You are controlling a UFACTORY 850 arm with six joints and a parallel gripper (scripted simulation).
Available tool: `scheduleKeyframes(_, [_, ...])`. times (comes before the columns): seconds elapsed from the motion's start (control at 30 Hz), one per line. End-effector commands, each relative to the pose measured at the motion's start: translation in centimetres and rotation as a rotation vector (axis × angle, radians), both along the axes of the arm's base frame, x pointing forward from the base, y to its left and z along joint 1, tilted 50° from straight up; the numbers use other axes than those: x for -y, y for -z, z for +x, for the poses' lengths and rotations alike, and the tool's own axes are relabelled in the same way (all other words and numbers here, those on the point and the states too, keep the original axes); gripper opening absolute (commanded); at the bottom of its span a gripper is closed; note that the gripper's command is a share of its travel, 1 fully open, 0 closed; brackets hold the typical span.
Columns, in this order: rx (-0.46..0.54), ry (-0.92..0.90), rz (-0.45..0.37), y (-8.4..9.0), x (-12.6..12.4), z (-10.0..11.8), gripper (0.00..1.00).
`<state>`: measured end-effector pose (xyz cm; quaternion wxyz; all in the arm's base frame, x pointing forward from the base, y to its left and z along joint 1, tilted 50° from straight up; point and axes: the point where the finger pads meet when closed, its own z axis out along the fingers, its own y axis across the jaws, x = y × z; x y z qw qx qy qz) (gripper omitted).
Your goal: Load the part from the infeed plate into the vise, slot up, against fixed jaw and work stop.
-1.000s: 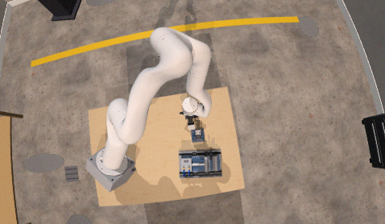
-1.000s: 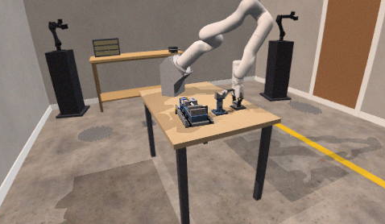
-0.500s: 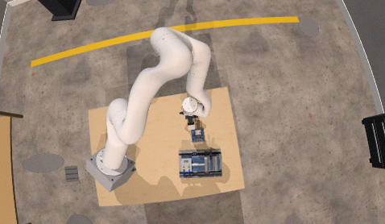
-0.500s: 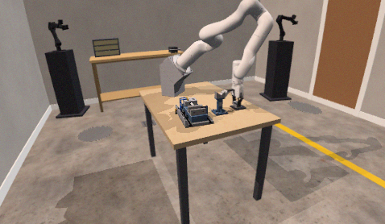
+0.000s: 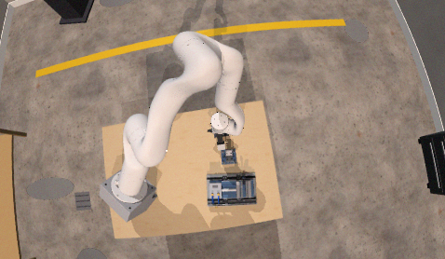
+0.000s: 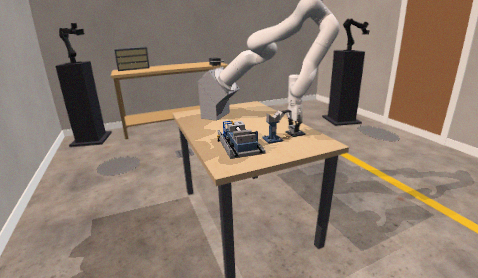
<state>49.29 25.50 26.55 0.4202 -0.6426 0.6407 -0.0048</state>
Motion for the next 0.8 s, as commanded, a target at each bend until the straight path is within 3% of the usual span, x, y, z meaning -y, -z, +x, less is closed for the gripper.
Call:
scheduleKeyframes(0.0, [0.001, 0.000, 0.000, -0.3, 0.2, -0.2, 0.00])
scheduleKeyframes(0.47, [0.001, 0.000, 0.000, -2.2, 1.8, -1.8, 0.00])
scheduleKeyframes(0.77, [0.001, 0.000, 0.000, -4.3, 3.6, -3.6, 0.00])
